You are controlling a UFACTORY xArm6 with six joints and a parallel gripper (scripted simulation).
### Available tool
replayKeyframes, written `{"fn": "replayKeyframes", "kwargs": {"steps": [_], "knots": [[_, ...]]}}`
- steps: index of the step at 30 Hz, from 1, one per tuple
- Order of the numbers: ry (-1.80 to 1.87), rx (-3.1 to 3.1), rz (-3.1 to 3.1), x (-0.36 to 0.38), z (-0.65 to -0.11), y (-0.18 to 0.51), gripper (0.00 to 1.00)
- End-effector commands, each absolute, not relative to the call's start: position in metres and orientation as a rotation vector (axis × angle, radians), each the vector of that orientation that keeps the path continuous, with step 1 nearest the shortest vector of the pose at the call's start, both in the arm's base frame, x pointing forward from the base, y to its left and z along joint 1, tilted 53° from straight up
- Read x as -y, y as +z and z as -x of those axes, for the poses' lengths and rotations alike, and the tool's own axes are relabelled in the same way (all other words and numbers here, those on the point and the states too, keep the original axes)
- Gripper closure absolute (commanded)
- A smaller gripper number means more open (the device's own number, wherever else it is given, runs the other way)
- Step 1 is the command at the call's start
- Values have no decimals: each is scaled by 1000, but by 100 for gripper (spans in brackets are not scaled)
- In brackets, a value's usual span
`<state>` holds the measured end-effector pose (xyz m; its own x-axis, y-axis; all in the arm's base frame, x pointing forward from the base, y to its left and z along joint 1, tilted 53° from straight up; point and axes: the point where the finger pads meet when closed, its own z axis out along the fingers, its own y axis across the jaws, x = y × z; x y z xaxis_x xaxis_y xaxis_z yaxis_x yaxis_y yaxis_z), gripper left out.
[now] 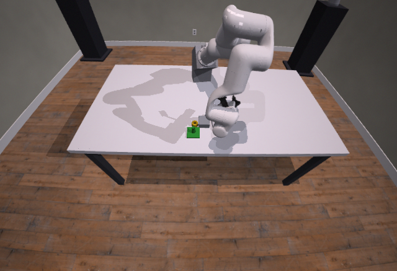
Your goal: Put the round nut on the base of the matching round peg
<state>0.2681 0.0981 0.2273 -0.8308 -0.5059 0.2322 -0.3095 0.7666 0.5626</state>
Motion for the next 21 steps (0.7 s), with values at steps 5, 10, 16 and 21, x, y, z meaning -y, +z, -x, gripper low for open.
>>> {"fn": "replayKeyframes", "kwargs": {"steps": [5,10,16,21], "knots": [[-836,2638,-758,-107,-279,226,40],[-923,2684,-888,-113,-290,225,40],[-994,2730,-1017,-118,-301,225,40],[-1071,2800,-1206,-122,-317,225,40]]}}
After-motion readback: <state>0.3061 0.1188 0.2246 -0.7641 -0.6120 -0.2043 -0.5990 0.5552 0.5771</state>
